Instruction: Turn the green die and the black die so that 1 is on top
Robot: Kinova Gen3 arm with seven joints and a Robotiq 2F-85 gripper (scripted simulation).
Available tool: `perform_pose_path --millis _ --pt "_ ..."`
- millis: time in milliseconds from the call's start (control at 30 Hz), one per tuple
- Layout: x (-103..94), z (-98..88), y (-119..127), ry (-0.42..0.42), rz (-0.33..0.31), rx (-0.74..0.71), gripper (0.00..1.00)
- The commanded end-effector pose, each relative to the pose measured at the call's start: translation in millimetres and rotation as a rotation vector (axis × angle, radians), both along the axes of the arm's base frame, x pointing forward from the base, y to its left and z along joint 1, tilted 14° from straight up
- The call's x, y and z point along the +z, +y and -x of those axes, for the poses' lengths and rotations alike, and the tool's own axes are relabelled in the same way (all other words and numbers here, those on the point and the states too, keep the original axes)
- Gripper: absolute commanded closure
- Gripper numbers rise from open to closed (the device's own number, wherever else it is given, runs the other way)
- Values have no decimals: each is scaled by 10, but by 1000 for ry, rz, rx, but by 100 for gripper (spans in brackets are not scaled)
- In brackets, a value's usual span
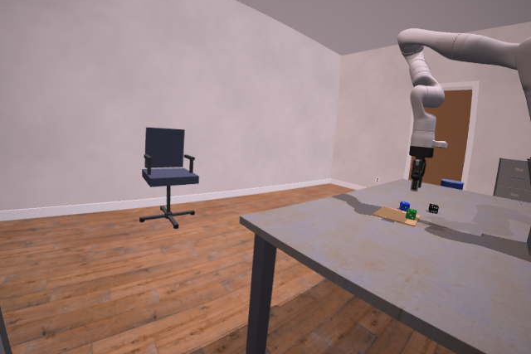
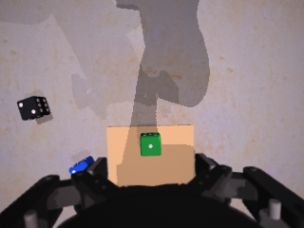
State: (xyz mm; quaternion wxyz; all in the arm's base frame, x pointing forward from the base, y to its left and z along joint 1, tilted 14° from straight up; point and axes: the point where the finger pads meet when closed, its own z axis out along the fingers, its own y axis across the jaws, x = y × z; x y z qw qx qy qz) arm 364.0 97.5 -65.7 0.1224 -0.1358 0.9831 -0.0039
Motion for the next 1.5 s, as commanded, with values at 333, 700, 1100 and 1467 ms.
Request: perform_pose_path --millis 333,700,1100,1467 --pt "2 -29 -34 -7 8 37 0" --pt "-14 -147 -223 -38 55 233 0" --pt "-44 -282 -649 -81 169 652 0" --pt "-87 -229 -1246 -88 324 1208 0"
